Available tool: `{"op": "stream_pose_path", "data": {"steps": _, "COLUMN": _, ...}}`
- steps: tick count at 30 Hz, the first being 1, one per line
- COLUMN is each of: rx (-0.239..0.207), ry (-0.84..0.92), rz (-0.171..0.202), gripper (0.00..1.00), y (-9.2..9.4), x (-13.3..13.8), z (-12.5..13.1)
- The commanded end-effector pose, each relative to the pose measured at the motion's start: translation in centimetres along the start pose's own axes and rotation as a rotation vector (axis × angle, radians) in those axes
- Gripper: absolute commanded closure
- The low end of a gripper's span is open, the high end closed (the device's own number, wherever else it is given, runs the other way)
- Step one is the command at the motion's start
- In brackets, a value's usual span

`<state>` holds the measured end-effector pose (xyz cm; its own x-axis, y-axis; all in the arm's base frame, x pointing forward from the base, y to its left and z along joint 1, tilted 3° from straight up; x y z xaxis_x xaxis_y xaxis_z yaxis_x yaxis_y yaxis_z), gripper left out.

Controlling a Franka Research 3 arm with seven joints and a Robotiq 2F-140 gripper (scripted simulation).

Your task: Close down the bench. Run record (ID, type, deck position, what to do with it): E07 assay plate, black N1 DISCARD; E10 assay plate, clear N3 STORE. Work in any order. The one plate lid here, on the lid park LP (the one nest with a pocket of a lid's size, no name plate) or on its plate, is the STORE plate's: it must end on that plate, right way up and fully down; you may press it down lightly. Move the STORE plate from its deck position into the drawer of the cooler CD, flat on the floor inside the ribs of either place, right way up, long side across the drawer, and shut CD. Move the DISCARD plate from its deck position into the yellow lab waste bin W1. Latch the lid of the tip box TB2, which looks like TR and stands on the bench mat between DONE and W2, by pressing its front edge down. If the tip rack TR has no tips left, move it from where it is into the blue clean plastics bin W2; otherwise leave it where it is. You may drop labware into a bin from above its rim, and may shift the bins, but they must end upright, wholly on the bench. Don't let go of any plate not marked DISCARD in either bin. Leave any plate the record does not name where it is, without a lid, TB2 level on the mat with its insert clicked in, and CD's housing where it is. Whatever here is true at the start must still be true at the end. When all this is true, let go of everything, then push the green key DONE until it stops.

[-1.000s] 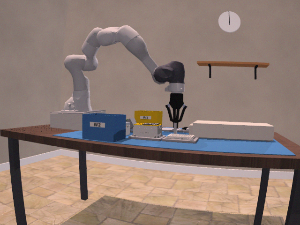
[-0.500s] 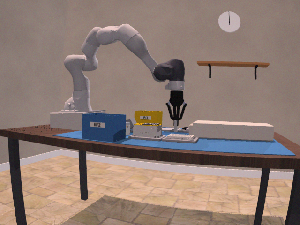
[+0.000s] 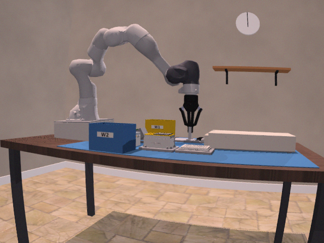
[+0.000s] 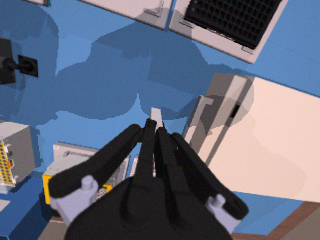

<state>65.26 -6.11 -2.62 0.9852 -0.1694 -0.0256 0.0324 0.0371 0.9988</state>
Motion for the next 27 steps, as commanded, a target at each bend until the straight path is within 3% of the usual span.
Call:
{"op": "stream_pose_path", "data": {"steps": 1, "rx": 0.000, "ry": 0.003, "rz": -0.006, "gripper": 1.00, "y": 0.4, "x": -0.2, "z": 0.1}}
{"op": "stream_pose_path", "data": {"steps": 27, "rx": 0.000, "ry": 0.003, "rz": -0.006, "gripper": 1.00, "y": 3.4, "x": -0.2, "z": 0.1}}
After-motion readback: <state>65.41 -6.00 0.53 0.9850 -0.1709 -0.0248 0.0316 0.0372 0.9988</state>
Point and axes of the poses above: the point where the finger pads meet when closed, its own y axis back along the fingers, its own x axis across the jaws, z = x × y, the point moved 4 cm from there along y, back along the fingers, and after that the axes turned 6 degrees about -y, right-handed, at the moved point
